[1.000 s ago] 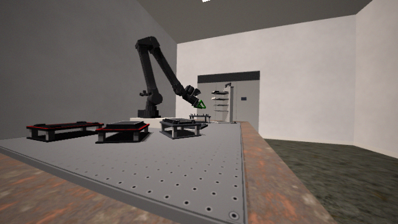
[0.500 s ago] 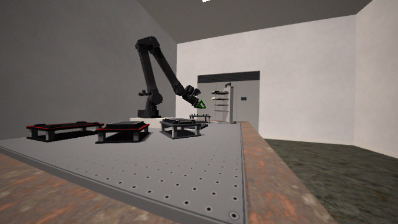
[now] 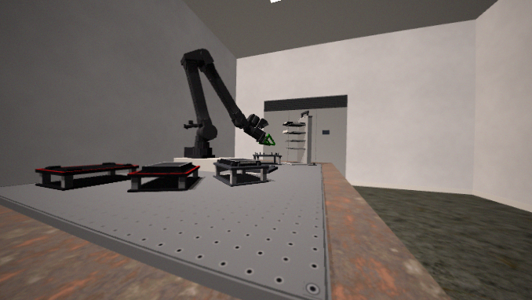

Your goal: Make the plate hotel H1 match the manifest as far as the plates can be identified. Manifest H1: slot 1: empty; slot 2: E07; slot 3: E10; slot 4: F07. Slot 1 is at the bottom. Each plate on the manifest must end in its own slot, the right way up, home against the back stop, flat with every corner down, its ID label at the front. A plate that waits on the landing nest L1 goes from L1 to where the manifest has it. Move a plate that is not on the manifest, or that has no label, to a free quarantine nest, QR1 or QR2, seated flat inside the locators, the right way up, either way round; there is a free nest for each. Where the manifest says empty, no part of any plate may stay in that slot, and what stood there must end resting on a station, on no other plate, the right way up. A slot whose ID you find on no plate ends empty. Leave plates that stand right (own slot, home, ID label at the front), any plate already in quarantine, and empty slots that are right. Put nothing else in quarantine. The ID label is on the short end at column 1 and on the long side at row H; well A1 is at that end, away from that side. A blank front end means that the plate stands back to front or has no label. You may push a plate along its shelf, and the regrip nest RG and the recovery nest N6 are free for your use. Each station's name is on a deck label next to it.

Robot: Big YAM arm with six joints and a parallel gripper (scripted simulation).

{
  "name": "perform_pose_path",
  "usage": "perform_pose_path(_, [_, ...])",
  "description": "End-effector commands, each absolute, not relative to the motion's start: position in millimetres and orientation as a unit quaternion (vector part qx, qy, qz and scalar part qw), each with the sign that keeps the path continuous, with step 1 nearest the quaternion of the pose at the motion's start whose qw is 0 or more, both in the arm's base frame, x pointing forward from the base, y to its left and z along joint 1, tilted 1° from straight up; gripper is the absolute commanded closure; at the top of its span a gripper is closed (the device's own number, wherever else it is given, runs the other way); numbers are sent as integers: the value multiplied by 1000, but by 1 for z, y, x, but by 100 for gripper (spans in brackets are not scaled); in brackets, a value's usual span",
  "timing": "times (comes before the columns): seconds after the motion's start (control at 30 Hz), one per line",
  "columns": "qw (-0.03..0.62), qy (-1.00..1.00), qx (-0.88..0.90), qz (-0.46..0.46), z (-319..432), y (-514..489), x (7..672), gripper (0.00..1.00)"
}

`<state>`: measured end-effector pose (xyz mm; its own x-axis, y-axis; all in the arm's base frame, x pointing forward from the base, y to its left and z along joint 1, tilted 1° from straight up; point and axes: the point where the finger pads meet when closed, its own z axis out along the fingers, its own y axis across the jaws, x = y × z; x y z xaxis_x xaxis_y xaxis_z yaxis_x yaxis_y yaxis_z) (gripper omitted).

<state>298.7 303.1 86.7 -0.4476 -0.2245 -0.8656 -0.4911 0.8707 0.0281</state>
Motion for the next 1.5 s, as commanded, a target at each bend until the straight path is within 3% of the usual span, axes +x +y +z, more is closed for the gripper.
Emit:
perform_pose_path(0.0, [497,830,-206,149,103,315,311,0])
perform_pose_path(0.7, [486,836,-209,146,94,294,276,0])
perform_pose_path(1.47, [495,830,-205,154,138,292,266,0])
